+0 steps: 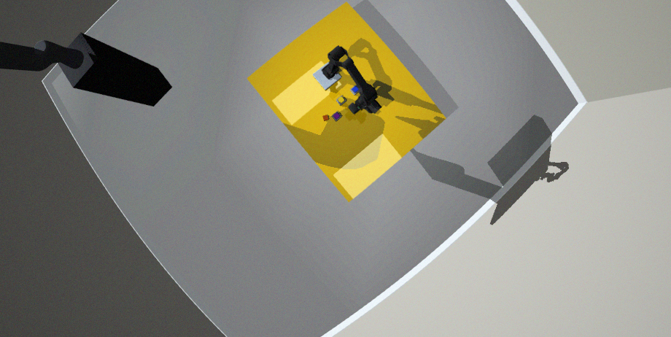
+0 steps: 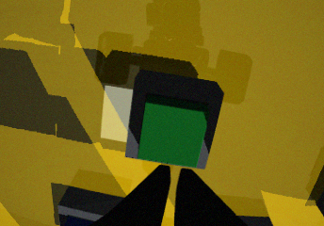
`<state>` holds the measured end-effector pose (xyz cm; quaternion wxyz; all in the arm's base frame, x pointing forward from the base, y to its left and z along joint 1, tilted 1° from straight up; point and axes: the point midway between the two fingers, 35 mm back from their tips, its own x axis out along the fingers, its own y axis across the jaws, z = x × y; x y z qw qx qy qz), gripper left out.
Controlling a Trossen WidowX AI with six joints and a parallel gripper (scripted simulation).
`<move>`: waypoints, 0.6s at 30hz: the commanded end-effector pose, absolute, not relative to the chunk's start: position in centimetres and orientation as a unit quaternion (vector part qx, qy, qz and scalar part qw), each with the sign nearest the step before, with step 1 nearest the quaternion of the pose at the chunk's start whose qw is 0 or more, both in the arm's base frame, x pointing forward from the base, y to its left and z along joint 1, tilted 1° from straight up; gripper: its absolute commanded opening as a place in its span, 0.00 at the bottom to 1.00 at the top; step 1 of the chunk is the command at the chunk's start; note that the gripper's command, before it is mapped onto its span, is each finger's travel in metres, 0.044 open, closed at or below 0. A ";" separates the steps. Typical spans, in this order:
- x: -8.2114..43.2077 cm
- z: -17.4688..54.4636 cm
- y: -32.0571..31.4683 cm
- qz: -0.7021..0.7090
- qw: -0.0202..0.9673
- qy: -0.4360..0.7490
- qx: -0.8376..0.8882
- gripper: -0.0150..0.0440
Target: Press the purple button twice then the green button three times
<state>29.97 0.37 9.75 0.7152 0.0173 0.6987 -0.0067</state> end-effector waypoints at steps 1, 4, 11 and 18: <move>29.9 8.5 0.4 -0.009 0.716 0.698 0.019 0.29; 29.9 8.2 0.4 -0.009 0.716 0.698 0.019 0.29; 30.0 7.1 0.5 -0.009 0.716 0.698 0.019 0.29; 30.0 5.9 0.5 -0.009 0.716 0.698 0.019 0.29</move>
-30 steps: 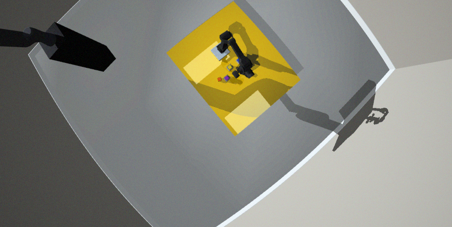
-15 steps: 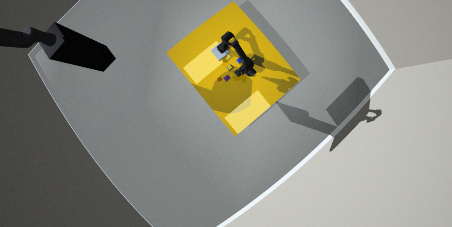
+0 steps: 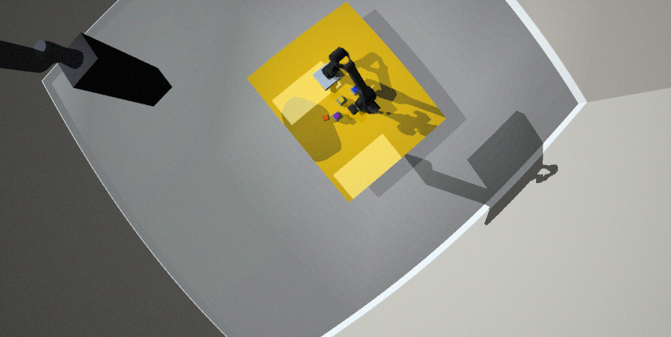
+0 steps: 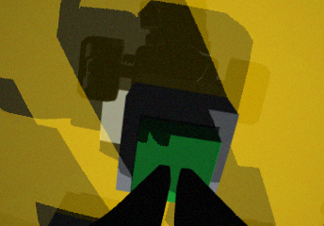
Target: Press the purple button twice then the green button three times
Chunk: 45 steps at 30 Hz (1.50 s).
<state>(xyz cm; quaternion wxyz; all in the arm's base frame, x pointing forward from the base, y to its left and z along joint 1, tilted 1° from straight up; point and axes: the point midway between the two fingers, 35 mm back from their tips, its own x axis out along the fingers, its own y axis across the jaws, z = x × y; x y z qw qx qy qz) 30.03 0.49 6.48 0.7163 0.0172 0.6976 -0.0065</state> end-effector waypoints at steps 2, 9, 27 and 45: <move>30.0 5.6 0.5 -0.009 0.716 0.698 0.019 0.29; 30.0 5.2 0.5 -0.009 0.716 0.698 0.019 0.29; 30.0 7.4 0.5 -0.008 0.716 0.698 0.018 0.29; 30.0 6.7 0.5 -0.009 0.716 0.698 0.019 0.29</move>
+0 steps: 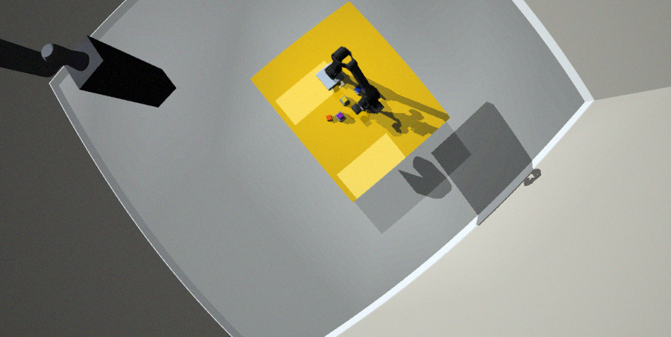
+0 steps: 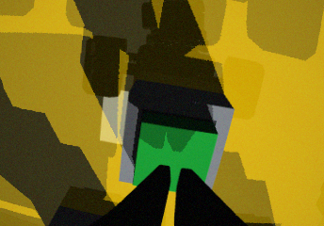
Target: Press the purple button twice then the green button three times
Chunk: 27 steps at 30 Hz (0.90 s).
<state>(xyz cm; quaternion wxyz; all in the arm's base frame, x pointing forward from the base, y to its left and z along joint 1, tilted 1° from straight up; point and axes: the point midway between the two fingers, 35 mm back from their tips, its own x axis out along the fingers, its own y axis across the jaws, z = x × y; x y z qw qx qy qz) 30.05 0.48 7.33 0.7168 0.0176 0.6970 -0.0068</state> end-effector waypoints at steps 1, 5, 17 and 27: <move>30.0 6.6 0.5 -0.009 0.716 0.698 0.019 0.29; 30.0 5.9 0.5 -0.009 0.716 0.698 0.019 0.29; 30.0 5.2 0.5 -0.009 0.716 0.698 0.019 0.29; 30.0 5.2 0.5 -0.009 0.716 0.698 0.019 0.29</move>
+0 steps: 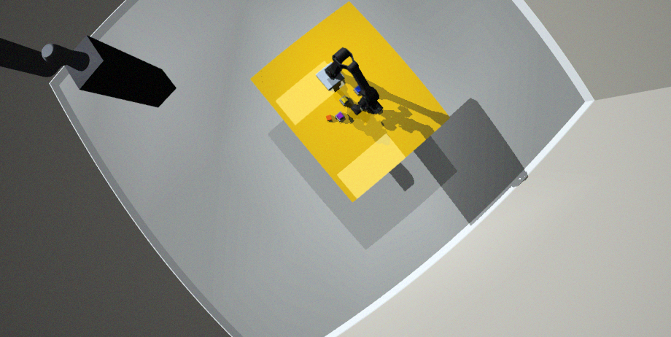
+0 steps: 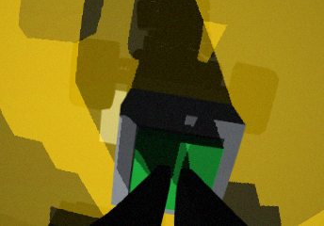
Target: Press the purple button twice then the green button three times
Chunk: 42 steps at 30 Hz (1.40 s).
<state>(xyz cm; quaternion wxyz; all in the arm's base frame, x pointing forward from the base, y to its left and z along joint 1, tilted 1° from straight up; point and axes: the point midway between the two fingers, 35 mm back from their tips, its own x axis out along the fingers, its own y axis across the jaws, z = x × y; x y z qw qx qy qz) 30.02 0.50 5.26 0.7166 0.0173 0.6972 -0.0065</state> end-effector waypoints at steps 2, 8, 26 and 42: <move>30.0 5.2 0.5 -0.009 0.716 0.698 0.019 0.29; 29.9 8.5 0.4 -0.009 0.716 0.698 0.019 0.29; 30.0 6.2 0.5 -0.009 0.716 0.698 0.019 0.29; 30.0 5.2 0.5 -0.009 0.716 0.698 0.019 0.29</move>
